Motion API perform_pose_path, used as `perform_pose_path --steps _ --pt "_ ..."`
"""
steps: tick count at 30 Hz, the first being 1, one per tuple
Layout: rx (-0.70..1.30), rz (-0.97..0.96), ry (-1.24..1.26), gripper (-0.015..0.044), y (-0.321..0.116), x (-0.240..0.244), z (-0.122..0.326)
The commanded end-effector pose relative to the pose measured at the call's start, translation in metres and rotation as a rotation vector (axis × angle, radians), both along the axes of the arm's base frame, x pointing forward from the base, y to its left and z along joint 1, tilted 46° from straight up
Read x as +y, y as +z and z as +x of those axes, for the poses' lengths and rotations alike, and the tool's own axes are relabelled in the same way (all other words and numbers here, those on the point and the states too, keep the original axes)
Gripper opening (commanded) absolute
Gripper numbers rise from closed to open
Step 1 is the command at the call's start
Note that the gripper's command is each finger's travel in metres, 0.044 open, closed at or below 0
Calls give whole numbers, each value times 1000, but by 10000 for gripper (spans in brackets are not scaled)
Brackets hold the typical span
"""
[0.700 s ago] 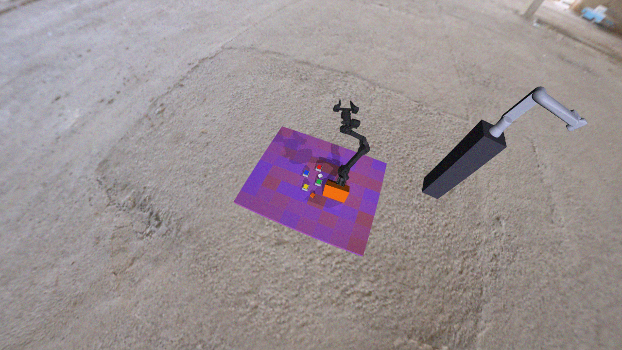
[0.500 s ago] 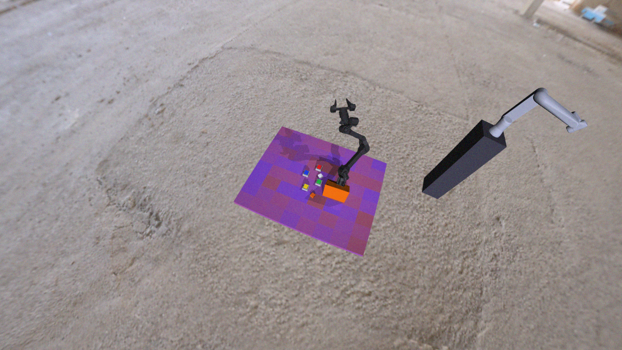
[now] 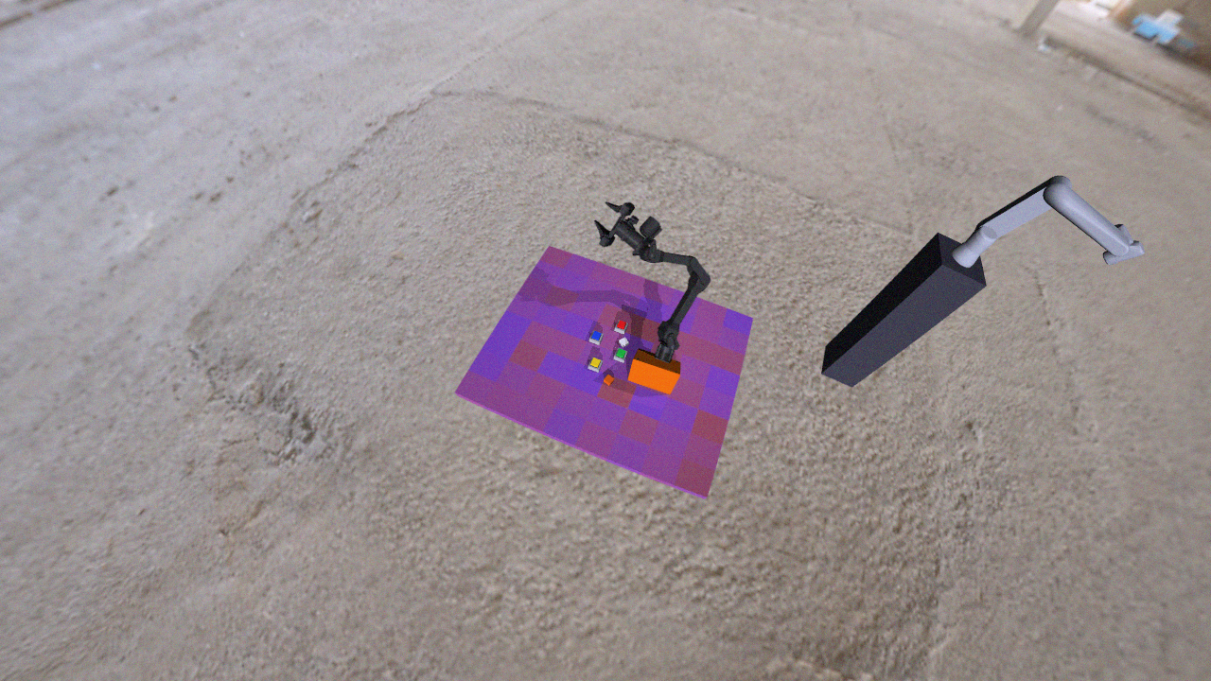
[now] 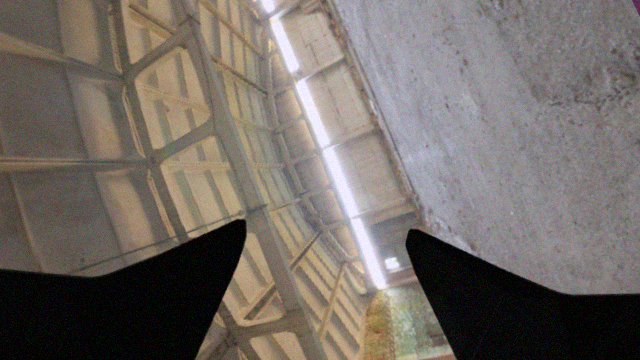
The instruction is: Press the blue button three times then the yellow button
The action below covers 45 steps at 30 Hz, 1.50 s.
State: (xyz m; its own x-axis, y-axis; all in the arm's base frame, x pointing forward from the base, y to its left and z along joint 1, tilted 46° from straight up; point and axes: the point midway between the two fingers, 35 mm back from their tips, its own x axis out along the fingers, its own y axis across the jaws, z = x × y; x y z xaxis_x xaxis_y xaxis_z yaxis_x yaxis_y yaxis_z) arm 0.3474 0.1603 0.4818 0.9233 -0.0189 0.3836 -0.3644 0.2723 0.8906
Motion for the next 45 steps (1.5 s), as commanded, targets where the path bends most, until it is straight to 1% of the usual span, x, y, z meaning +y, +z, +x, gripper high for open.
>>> perform_pose_path --steps 1,7,13,19,25,29,33,45 --pt "242 -237 -45 400 -66 18 37" --pt "529 -514 -78 400 -150 24 61" --pt "827 -804 -89 400 -234 14 65" --pt "1134 -1099 -74 400 -308 -9 49" --pt "1459 -1405 -20 400 -364 -43 16" --pt "1691 -1617 47 400 -389 -69 -14" --pt "1920 -1817 141 400 -400 -94 -44" --pt "1942 -1836 152 400 -400 -96 -46"
